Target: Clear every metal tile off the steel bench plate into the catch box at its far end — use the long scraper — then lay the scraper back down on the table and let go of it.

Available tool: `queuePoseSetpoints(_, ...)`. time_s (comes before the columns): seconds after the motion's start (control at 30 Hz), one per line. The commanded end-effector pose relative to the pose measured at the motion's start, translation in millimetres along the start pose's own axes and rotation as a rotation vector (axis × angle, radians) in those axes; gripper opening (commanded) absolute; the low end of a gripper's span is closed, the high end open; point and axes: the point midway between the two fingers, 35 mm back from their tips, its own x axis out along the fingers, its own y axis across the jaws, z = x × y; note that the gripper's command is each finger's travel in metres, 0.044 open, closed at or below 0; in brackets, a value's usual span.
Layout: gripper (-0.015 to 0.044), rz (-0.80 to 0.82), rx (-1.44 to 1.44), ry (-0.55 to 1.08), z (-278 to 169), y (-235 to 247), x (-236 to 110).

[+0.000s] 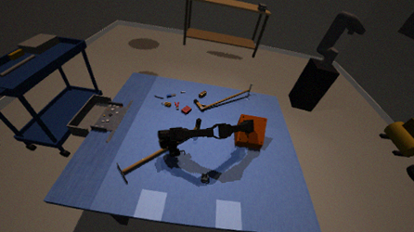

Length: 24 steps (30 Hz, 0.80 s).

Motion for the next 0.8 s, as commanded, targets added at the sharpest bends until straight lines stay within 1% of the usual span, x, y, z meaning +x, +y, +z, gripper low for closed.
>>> queuePoseSetpoints(0.0,0.0,0.003,-0.003,-0.002,2.5,-3.9,-0.8)
queuePoseSetpoints(0.77,0.0,0.002,-0.004,-0.002,10.0,-25.3,0.8)
